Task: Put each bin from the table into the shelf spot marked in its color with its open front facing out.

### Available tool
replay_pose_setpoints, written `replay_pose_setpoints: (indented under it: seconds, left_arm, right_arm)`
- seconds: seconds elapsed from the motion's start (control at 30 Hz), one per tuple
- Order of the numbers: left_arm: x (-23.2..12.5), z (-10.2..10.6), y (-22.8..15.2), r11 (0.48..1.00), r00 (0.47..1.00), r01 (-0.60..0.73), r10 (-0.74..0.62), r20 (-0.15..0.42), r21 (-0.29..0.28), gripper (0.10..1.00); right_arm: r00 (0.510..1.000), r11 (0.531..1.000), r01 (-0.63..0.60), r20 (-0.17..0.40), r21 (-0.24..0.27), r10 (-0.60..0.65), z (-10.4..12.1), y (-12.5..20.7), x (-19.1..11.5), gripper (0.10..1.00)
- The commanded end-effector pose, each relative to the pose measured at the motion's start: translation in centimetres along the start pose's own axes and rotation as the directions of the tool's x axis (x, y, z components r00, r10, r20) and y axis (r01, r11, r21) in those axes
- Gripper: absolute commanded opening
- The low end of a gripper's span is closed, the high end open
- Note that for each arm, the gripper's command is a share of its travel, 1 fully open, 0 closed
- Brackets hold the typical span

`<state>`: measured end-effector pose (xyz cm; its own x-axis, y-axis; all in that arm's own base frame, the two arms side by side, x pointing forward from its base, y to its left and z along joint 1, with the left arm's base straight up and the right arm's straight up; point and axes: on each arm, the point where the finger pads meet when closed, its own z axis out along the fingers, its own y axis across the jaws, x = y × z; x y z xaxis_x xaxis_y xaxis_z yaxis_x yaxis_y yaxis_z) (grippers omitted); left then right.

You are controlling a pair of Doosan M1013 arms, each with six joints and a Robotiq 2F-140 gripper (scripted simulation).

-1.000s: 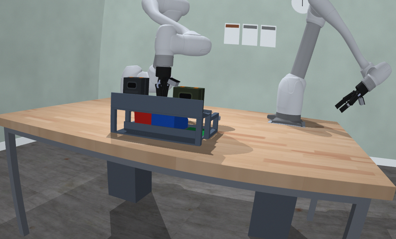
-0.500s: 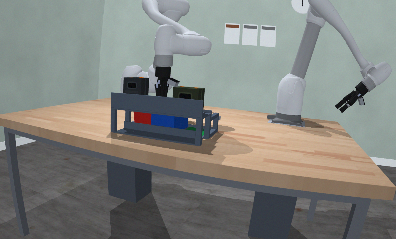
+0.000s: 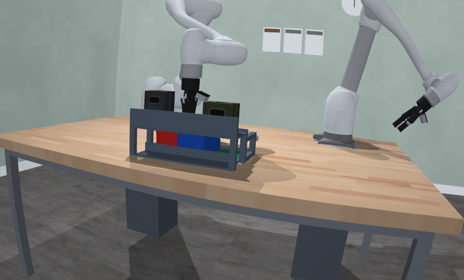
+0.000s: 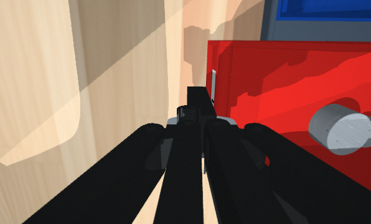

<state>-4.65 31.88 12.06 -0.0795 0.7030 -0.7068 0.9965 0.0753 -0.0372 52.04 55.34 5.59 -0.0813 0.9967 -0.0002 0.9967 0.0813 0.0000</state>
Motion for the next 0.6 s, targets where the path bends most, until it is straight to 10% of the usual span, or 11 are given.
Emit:
replay_pose_setpoints:
  seconds: [0.0,0.57]
  left_arm:
    - [0.0,-0.04,-0.01,1.0,1.0,0.0,0.0,-0.001,0.0,1.0]
    - [0.0,-0.04,-0.01,1.0,1.0,0.0,0.0,-0.001,0.0,1.0]
  right_arm:
    - [1.0,1.0,0.0,-0.001,-0.001,0.0,-0.1,0.2,0.04,0.099]
    - [1.0,1.0,0.0,-0.001,-0.001,0.0,-0.1,1.16,0.04,0.099]
